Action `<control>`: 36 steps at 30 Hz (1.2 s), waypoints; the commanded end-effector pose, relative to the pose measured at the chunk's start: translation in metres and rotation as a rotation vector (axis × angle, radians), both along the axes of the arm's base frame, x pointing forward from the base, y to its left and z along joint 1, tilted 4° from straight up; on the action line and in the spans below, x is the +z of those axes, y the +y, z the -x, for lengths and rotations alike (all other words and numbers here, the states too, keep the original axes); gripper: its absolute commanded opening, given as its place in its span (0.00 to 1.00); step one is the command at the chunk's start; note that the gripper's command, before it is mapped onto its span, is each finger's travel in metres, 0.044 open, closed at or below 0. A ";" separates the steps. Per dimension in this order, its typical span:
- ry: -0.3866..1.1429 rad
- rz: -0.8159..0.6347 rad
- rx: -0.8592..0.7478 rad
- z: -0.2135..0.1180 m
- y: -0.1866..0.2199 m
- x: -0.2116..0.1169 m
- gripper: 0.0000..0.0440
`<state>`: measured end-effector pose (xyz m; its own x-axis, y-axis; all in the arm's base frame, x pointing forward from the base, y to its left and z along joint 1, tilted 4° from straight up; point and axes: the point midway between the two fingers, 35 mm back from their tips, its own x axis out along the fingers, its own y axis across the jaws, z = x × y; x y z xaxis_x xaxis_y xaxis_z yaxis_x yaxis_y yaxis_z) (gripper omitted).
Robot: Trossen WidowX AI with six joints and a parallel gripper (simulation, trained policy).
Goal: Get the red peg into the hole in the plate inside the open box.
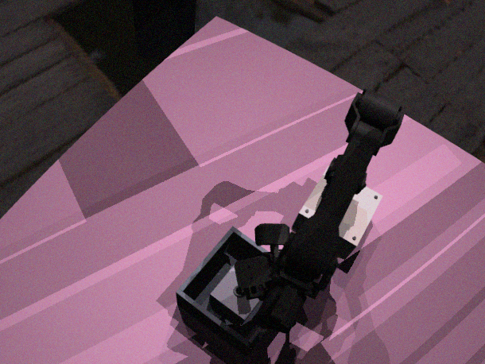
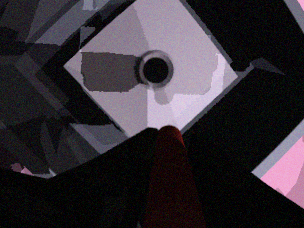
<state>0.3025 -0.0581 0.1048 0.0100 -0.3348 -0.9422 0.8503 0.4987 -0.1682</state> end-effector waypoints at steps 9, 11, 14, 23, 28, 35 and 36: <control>-0.003 -0.058 0.052 -0.024 -0.029 -0.024 0.00; 0.007 -0.073 0.066 -0.025 -0.032 -0.031 0.04; 0.025 -0.097 0.082 -0.026 -0.035 -0.041 0.20; 0.032 -0.142 0.152 -0.041 -0.044 -0.049 0.46; 0.016 -0.179 0.167 -0.057 -0.045 -0.045 0.76; -0.045 -0.243 0.201 -0.087 -0.040 -0.033 1.00; -0.056 -0.249 0.211 -0.092 -0.038 -0.031 1.00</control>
<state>0.3610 -0.1067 0.0637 -0.0044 -0.1046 -0.9945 0.7458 0.6621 -0.0730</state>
